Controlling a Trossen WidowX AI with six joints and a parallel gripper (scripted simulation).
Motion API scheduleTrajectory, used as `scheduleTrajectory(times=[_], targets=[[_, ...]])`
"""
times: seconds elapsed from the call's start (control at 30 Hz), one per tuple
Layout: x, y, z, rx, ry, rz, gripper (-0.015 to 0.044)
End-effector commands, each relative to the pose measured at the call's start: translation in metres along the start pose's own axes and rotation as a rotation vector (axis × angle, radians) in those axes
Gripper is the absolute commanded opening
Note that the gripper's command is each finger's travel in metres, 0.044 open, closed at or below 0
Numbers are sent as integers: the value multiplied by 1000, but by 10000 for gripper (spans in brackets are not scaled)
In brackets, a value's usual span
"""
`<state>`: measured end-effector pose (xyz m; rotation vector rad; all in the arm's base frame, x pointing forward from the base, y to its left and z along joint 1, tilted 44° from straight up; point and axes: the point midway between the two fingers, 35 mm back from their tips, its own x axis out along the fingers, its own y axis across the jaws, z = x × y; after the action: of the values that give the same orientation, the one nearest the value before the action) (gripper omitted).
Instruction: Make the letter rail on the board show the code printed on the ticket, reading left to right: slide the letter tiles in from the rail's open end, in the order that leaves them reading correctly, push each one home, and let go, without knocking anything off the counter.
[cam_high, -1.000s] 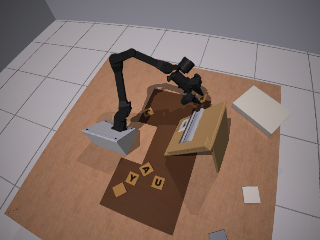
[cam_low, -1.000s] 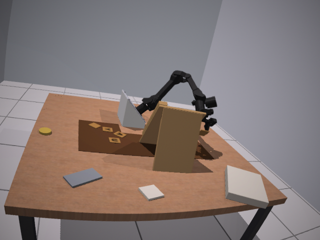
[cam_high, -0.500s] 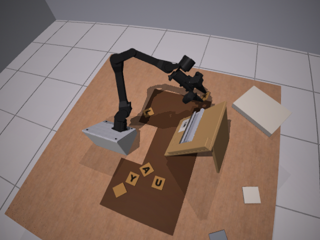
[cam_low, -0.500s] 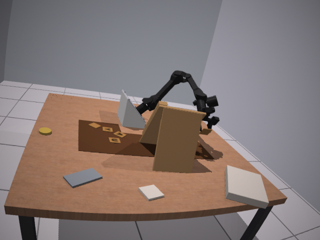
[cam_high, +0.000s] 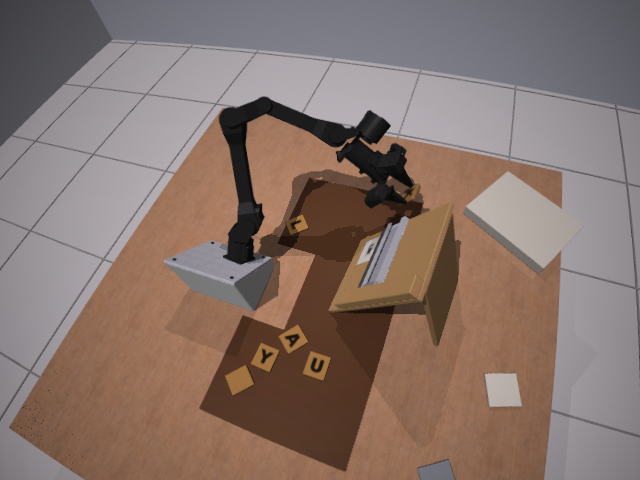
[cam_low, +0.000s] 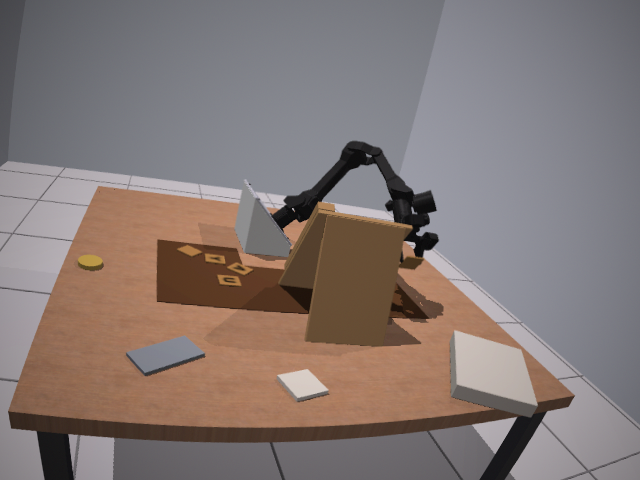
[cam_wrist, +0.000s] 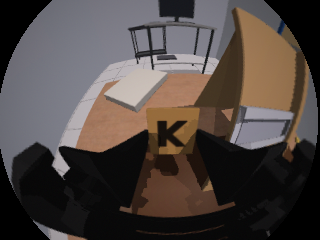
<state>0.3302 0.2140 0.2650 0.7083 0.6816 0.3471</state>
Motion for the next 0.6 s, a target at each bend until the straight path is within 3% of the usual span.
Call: scheduleTrajectory(times=[0.0,0.57], targets=[[0,-3,-1,4,1,-1,0],[1,-13,-3,4,1,-2,0]])
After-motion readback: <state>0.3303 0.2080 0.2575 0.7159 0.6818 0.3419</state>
